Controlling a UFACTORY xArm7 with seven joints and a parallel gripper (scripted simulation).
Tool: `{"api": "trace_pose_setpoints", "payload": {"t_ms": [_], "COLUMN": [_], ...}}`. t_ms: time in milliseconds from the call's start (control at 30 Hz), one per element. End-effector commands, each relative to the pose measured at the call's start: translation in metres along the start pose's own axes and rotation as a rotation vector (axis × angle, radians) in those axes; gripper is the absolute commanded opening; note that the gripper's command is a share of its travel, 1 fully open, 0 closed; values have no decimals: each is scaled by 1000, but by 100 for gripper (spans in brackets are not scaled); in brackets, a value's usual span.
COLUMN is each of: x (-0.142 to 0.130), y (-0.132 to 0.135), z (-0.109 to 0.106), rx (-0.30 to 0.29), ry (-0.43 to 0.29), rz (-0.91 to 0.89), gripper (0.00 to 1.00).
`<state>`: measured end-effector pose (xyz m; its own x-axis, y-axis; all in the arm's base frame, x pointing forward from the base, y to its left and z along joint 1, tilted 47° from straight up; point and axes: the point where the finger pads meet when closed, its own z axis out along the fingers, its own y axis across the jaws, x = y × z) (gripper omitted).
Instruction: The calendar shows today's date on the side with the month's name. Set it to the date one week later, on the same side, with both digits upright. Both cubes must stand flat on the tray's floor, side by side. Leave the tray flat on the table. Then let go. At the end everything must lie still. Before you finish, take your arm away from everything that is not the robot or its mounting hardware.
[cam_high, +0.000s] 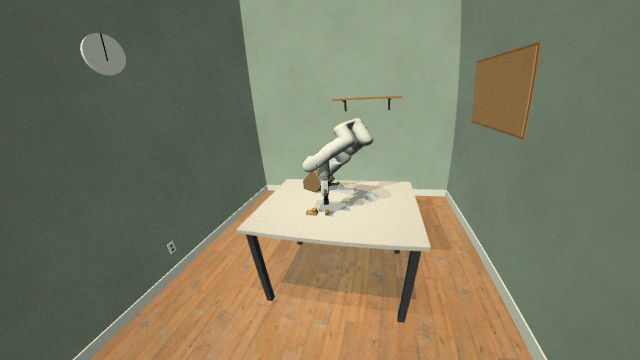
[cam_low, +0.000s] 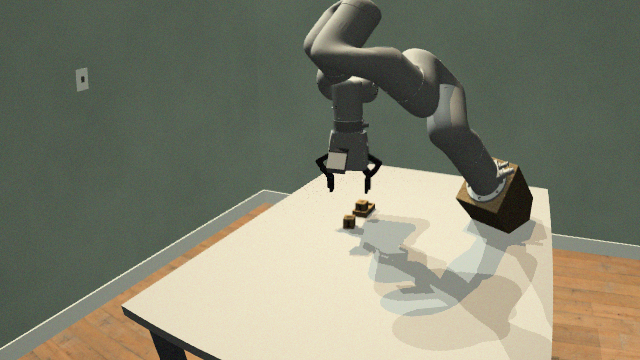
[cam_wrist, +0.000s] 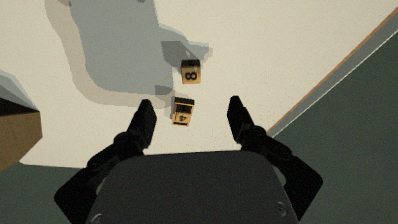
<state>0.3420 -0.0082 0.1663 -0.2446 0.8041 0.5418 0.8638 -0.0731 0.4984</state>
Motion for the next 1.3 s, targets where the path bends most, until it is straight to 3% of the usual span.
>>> {"api": "trace_pose_setpoints", "payload": {"t_ms": [0, 367, 1267], "x": [-1, -1, 1], "y": [1, 1, 1], "z": [-1, -1, 1], "rx": [-3, -3, -1], "ry": [-2, -2, -3], "rz": [0, -60, -911], "gripper": [100, 100, 100]}}
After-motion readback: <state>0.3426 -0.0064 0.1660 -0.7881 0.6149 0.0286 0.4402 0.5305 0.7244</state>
